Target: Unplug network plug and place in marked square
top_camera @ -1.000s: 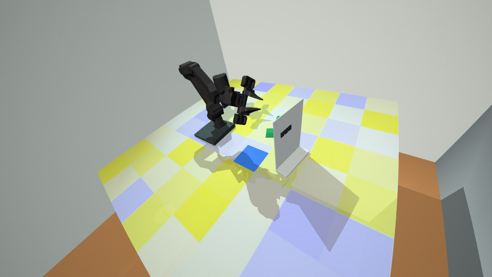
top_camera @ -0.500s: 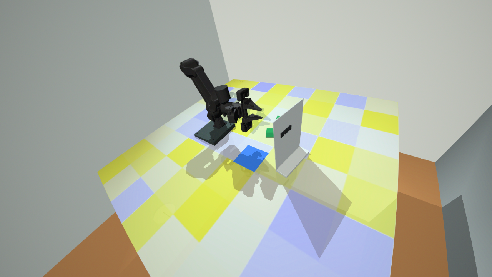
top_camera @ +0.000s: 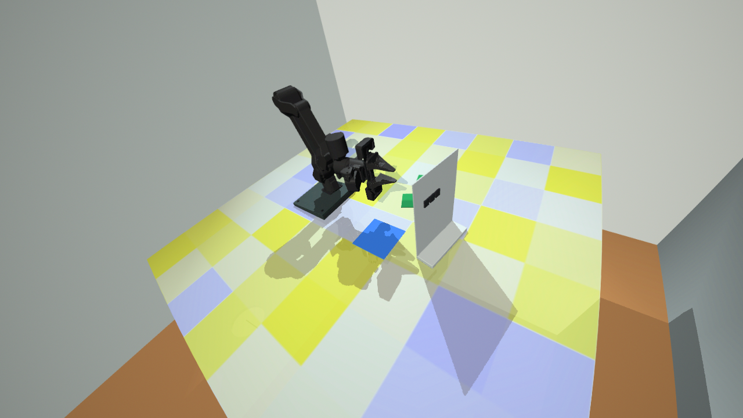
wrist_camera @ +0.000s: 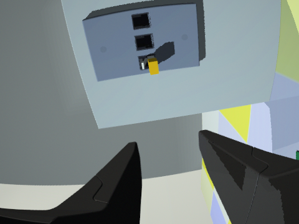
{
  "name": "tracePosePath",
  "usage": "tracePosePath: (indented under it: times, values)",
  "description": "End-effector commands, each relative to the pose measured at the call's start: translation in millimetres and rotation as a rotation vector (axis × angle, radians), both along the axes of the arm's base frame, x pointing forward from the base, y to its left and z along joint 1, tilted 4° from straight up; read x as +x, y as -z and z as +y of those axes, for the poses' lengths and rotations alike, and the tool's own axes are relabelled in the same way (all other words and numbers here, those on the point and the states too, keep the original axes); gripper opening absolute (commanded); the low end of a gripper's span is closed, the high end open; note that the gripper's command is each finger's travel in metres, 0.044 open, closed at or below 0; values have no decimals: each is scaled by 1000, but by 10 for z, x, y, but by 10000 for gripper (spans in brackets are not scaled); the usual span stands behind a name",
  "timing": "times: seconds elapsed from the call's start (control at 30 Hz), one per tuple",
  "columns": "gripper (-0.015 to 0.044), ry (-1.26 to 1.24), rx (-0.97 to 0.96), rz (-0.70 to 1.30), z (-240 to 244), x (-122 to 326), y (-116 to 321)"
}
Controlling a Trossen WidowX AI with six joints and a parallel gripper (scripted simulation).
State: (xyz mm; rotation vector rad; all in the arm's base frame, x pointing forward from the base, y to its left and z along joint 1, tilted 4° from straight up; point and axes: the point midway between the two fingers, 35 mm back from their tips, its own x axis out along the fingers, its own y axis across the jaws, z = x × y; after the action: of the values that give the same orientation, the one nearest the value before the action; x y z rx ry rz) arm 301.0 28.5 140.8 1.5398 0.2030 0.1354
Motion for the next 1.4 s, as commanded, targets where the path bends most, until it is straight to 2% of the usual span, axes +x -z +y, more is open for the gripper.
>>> tracePosePath:
  times: [0.0, 0.47, 1.37]
  values:
    - [156, -4, 9, 1, 1, 115, -13]
    - [156, -4, 9, -3, -17, 530, 21]
    - [156, -4, 9, -5, -31, 895, 15]
